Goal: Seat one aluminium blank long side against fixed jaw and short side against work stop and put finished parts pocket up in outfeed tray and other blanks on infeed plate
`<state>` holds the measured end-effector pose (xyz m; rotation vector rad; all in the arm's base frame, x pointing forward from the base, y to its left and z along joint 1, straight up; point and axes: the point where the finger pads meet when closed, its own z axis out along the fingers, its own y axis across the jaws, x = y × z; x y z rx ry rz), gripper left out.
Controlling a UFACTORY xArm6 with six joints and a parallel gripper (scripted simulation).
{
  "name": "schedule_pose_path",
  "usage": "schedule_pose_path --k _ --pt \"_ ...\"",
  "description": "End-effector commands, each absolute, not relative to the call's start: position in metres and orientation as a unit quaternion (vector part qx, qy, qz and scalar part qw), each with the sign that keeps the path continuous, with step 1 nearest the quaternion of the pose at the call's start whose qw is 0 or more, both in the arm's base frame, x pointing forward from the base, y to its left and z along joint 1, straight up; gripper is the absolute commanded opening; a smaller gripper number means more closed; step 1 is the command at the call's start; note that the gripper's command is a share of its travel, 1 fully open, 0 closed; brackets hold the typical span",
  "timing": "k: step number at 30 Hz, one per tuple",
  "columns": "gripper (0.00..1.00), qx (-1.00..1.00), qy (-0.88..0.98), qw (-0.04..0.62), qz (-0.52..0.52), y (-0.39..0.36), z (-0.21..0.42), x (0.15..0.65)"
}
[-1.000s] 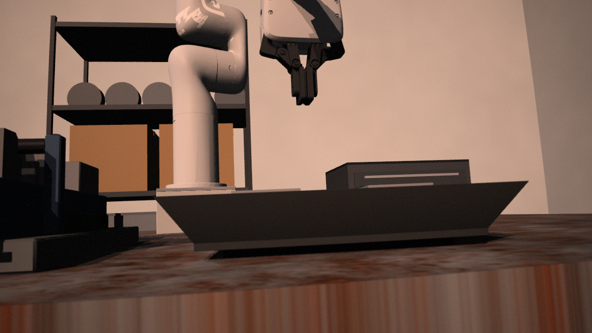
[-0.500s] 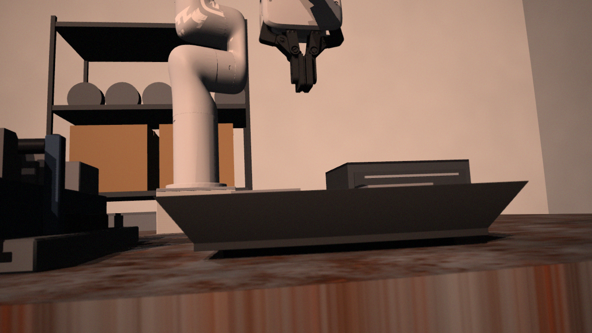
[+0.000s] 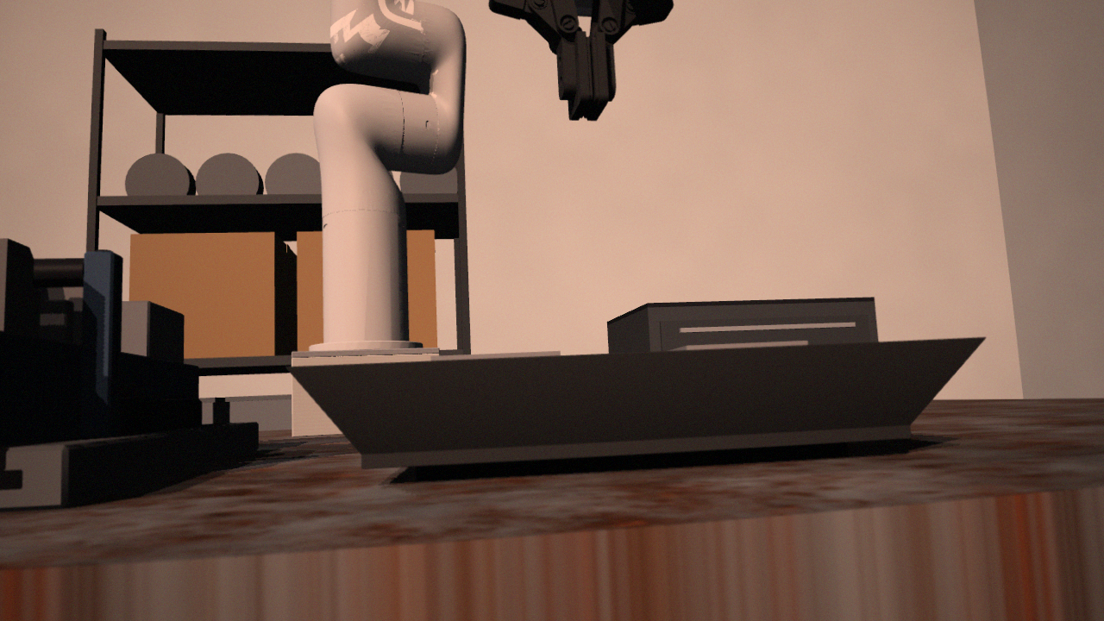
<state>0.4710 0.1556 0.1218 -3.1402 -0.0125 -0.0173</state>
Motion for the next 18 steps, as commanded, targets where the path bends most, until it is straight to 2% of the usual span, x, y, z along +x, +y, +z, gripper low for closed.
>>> schedule_pose_path --k 1,8,18 --pt "0.00 -1.000 -0.004 0.000 -0.002 0.153 0.122 0.514" --pt "0.00 -1.000 -0.004 0.000 -0.002 0.143 0.117 0.561" --pt "0.00 -1.000 -0.004 0.000 -0.002 0.142 0.116 0.564"
